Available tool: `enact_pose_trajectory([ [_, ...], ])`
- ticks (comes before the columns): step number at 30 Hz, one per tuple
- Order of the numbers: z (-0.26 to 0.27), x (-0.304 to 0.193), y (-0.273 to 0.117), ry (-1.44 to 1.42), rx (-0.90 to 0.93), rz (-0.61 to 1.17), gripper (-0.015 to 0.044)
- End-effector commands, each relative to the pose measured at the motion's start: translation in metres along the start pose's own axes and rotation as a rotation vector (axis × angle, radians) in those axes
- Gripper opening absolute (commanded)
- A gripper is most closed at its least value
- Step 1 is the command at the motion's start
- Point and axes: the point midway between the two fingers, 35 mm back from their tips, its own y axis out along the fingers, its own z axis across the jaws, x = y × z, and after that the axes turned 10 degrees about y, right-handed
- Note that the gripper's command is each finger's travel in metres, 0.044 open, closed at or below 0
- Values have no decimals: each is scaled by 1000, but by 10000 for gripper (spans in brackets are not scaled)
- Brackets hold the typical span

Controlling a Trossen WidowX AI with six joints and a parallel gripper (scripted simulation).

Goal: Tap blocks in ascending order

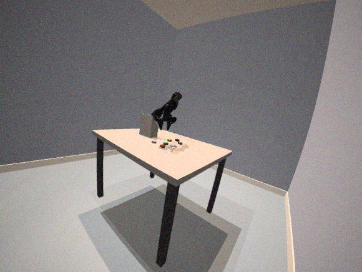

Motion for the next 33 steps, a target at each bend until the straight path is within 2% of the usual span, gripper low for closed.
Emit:
enact_pose_trajectory([
  [1,32,13,0,-3,9,-2,400],
  [22,34,12,0,-2,9,-2,400],
  [33,130,-69,-2,1,12,1,400],
])
